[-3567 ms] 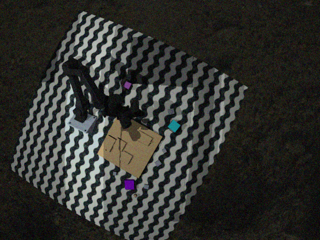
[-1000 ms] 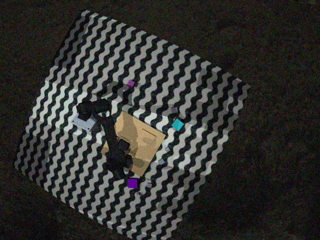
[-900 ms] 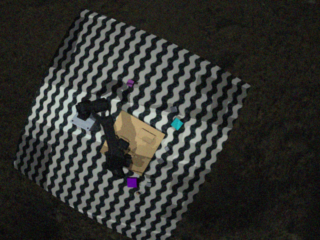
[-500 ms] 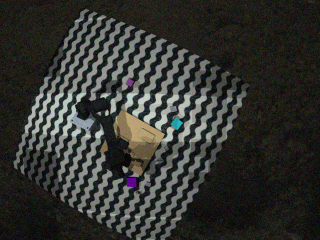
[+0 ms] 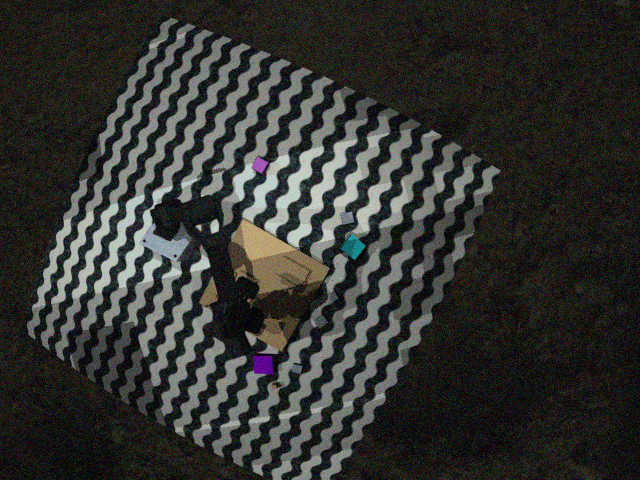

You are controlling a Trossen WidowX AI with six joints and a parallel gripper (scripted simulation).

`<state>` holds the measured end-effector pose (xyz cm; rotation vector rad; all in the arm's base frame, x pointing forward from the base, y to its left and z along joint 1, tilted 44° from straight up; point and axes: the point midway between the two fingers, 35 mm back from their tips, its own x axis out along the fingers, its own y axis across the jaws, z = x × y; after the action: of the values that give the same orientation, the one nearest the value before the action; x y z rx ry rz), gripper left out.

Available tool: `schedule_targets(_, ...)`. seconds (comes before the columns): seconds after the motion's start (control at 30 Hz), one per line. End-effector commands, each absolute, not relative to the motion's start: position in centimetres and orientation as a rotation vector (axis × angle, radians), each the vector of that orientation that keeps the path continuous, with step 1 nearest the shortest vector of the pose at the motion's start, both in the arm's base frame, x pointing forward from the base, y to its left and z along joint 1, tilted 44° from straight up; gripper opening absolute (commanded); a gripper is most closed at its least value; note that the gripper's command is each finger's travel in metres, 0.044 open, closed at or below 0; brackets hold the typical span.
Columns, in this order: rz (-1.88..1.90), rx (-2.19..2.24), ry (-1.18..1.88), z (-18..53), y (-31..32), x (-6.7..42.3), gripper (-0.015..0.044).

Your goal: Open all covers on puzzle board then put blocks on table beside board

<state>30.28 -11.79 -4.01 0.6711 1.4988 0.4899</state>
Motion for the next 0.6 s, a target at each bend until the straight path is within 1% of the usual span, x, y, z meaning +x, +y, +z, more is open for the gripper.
schedule_targets(0.0, 0.494, 0.682, 1.506, -4.4, -11.2, 30.1, 0.0000)
schedule_targets(0.57, 0.495, 0.682, 1.506, -5.7, -10.0, 30.2, 0.0000)
